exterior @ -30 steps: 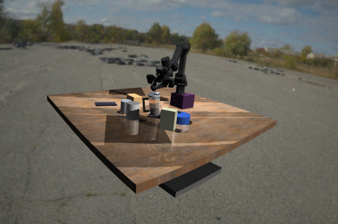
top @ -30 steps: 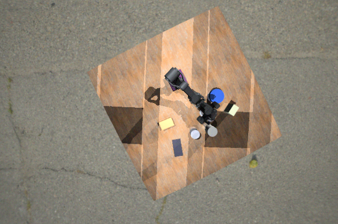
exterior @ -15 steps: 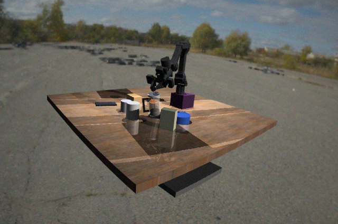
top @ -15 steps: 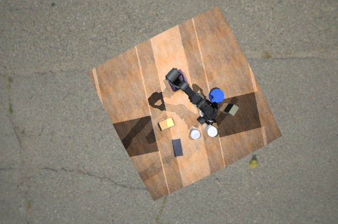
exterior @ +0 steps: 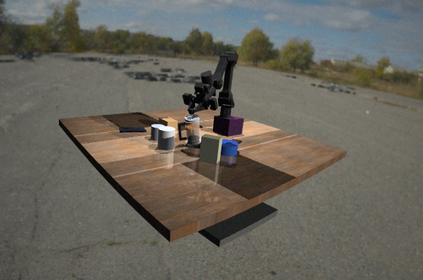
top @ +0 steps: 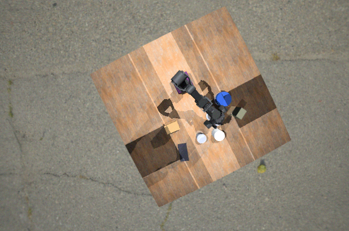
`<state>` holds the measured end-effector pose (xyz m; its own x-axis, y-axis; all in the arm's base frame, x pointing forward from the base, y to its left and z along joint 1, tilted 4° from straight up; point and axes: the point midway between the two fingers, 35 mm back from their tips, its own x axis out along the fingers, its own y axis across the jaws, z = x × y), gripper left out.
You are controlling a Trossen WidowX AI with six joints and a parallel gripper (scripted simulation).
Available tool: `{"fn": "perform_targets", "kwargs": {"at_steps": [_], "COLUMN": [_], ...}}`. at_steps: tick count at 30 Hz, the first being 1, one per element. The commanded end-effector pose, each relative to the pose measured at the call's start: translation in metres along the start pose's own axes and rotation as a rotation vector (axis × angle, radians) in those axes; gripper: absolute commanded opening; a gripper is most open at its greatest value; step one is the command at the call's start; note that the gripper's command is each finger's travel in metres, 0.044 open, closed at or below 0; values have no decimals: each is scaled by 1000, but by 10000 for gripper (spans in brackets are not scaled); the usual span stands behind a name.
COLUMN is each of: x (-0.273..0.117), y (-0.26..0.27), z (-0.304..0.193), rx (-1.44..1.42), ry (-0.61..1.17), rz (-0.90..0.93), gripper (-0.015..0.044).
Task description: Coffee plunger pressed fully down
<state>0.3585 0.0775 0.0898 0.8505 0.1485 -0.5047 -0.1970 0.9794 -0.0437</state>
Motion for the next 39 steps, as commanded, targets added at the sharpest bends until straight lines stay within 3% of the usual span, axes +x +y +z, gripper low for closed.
{"fn": "perform_targets", "kwargs": {"at_steps": [1,4,16,23,32,39], "x": [0,0,0,-10,-81,-81], "y": [0,0,0,1,3,3], "z": [0,0,0,8,40,39], "rx": [0,0,0,-3,-10,-10], "ry": [1,1,1,4,23,24], "rz": [0,0,0,1,3,3], "gripper": [124,124,439,440,440,440]}}
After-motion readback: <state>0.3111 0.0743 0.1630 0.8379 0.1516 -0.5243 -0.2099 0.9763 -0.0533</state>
